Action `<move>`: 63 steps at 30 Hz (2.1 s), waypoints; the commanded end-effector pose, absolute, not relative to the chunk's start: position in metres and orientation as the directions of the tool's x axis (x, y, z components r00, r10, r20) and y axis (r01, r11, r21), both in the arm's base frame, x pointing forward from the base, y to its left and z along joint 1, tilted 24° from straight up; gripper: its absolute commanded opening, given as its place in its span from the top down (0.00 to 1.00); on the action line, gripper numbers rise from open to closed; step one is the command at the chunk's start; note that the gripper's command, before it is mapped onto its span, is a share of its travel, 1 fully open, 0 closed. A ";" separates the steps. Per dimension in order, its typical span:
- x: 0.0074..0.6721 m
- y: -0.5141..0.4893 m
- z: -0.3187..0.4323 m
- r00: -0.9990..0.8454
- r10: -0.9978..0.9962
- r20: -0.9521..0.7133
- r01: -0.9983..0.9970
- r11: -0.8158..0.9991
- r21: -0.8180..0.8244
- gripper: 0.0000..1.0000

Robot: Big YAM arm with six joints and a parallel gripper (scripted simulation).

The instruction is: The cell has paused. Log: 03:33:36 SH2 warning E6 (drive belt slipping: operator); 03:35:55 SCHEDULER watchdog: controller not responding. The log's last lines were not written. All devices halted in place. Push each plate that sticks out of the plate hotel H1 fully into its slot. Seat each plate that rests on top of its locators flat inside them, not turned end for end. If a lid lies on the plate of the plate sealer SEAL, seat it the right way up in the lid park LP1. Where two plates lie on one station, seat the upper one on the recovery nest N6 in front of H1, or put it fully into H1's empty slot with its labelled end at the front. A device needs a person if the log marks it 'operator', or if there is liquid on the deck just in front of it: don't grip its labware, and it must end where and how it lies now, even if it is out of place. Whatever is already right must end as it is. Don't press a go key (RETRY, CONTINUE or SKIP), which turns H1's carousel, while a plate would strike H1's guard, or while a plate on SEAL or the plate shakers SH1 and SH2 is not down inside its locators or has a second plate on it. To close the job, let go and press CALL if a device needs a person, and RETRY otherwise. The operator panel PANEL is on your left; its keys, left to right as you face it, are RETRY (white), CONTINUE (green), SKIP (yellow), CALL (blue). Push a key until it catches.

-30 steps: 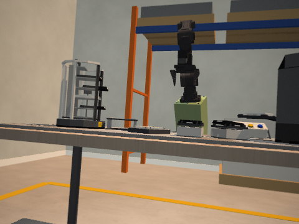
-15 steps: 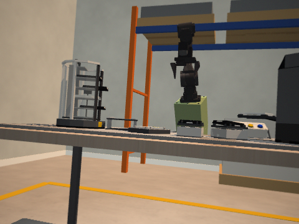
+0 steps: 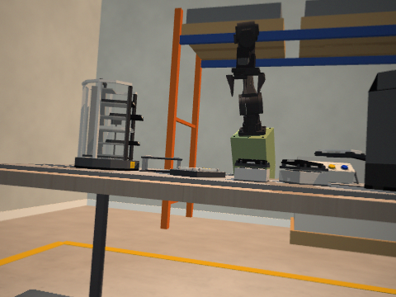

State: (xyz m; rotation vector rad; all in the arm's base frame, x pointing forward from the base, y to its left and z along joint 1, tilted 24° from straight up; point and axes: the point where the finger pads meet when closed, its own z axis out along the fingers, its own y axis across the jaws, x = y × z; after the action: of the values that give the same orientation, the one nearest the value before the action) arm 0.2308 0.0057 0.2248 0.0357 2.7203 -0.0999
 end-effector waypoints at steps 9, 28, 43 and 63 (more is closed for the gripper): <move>0.232 0.001 0.247 -0.903 0.068 -0.424 0.095 0.995 -0.043 0.00; 0.244 -0.054 0.255 -0.847 0.305 -0.436 0.312 0.948 0.057 0.00; 0.254 -0.103 0.274 -0.826 0.328 -0.457 0.339 0.939 0.061 0.00; 0.240 -0.160 0.263 -0.718 0.569 -0.401 0.553 0.816 0.168 0.00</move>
State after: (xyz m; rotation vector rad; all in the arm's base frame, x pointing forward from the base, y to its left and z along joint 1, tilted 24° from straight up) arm 0.2337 -0.1476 0.2507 0.8713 2.5760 0.0685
